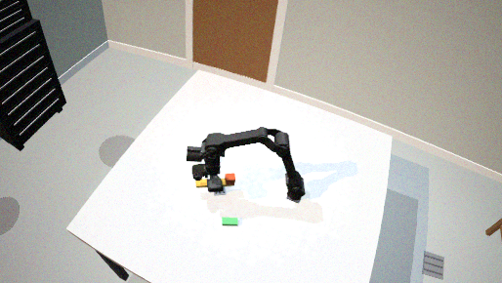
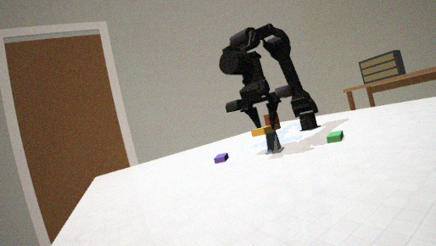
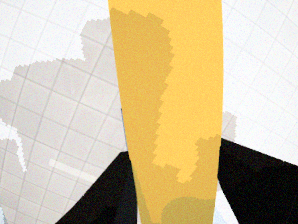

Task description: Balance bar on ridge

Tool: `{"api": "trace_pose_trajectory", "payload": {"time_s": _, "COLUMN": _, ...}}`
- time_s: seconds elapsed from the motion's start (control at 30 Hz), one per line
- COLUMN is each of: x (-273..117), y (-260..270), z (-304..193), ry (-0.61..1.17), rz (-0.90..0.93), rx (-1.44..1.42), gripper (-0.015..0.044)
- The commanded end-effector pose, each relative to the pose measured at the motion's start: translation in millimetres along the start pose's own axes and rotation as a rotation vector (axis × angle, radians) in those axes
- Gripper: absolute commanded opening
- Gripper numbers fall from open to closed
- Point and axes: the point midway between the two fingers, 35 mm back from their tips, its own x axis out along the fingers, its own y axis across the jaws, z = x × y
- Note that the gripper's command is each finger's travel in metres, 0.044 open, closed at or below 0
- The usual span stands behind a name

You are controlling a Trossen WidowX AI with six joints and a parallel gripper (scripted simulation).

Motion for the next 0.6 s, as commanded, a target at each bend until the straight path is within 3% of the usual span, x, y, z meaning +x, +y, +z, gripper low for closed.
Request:
{"api": "trace_pose_trajectory", "payload": {"time_s": 0.0, "x": 1.0, "y": 0.1, "z": 0.1, "ry": -0.001, "rz": 0.001, "rx": 0.002, "gripper": 0.0000}}
{"api": "trace_pose_trajectory", "payload": {"time_s": 0.57, "x": 2.5, "y": 0.1, "z": 0.1, "ry": -0.001, "rz": 0.001, "rx": 0.002, "gripper": 0.0000}}
